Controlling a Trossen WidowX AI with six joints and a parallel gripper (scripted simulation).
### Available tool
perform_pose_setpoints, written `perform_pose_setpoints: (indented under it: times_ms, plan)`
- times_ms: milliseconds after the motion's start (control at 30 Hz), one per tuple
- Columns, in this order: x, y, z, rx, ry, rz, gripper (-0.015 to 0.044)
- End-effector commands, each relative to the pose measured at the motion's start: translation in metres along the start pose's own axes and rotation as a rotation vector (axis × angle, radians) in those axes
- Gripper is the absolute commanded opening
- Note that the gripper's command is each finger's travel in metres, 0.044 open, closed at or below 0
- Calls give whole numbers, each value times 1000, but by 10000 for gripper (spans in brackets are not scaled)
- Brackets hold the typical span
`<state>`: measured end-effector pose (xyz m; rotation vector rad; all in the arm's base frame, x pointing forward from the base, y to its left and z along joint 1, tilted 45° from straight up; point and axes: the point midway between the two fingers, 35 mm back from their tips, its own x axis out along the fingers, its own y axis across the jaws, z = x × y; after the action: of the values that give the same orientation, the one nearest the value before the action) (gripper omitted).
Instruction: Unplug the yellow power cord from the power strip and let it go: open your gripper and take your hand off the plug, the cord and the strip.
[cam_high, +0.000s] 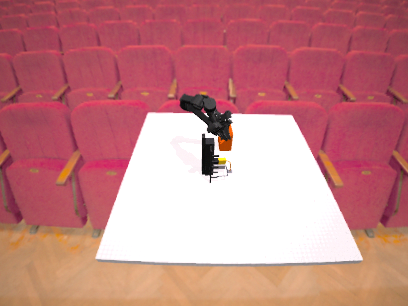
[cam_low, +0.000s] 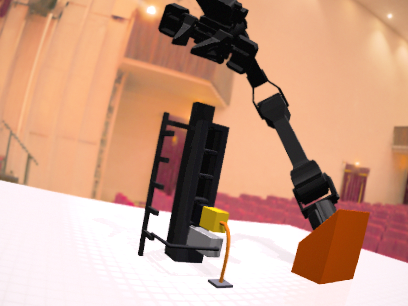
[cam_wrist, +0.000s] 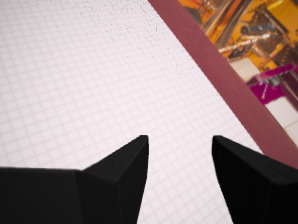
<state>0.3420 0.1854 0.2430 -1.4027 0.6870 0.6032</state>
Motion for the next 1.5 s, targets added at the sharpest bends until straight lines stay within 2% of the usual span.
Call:
perform_pose_setpoints:
  times_ms: [0, 200, 433, 1467]
  plan:
    - [38, 39, -21, -62, 149, 121, 160]
    - [84, 111, -69, -212, 413, 344, 160]
    - [100, 189, -136, -430, 710, 611, 160]
    - [83, 170, -162, -437, 719, 618, 160]
